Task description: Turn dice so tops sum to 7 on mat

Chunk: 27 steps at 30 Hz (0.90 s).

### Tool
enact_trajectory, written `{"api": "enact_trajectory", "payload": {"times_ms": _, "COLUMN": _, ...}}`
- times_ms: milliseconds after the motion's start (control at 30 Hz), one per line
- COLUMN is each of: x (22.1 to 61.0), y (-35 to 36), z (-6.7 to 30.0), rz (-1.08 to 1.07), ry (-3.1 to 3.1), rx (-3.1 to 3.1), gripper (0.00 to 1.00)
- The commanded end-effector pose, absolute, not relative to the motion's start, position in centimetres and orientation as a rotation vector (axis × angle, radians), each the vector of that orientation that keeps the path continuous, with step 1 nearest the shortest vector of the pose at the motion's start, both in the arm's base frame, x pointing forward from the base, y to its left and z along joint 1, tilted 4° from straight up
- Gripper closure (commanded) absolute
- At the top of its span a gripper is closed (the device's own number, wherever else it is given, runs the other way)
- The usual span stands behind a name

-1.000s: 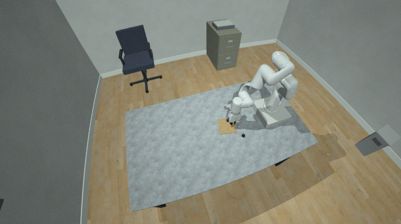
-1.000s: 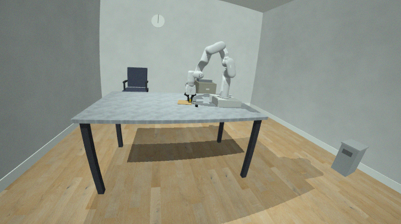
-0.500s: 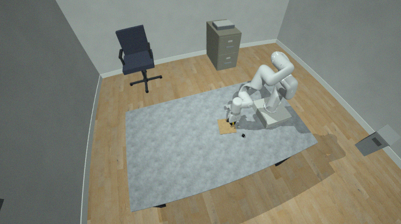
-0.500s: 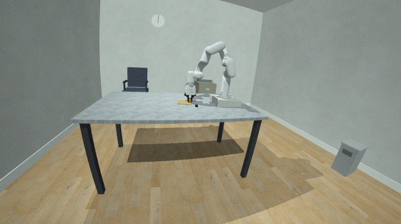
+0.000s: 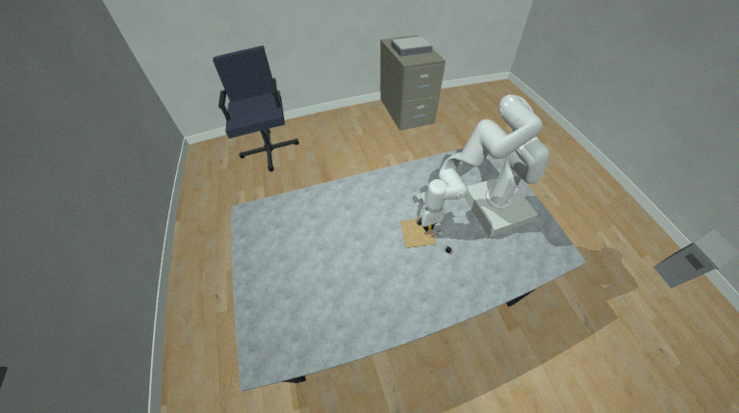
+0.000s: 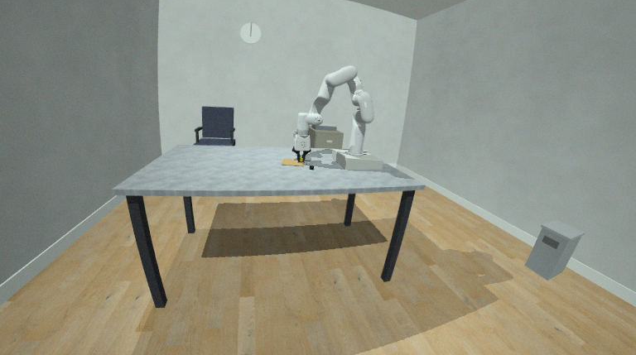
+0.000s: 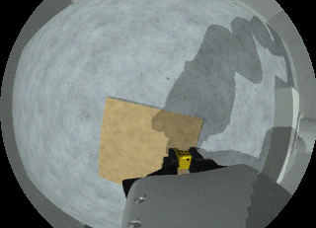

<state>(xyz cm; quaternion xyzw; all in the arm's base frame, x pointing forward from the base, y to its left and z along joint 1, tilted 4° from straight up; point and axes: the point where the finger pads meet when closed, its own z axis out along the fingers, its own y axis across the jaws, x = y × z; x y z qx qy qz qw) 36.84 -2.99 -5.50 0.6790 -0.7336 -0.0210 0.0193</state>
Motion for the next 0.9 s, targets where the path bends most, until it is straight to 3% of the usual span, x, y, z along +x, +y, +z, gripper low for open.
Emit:
{"api": "enact_trajectory", "payload": {"times_ms": 0, "x": 36.97, "y": -3.0, "z": -5.42, "rz": -0.062, "ry": -2.278, "rx": 2.109, "gripper": 0.85}}
{"api": "enact_trajectory", "payload": {"times_ms": 867, "x": 36.95, "y": -3.01, "z": -5.82, "rz": -0.062, "ry": -2.278, "rx": 2.109, "gripper": 0.85}}
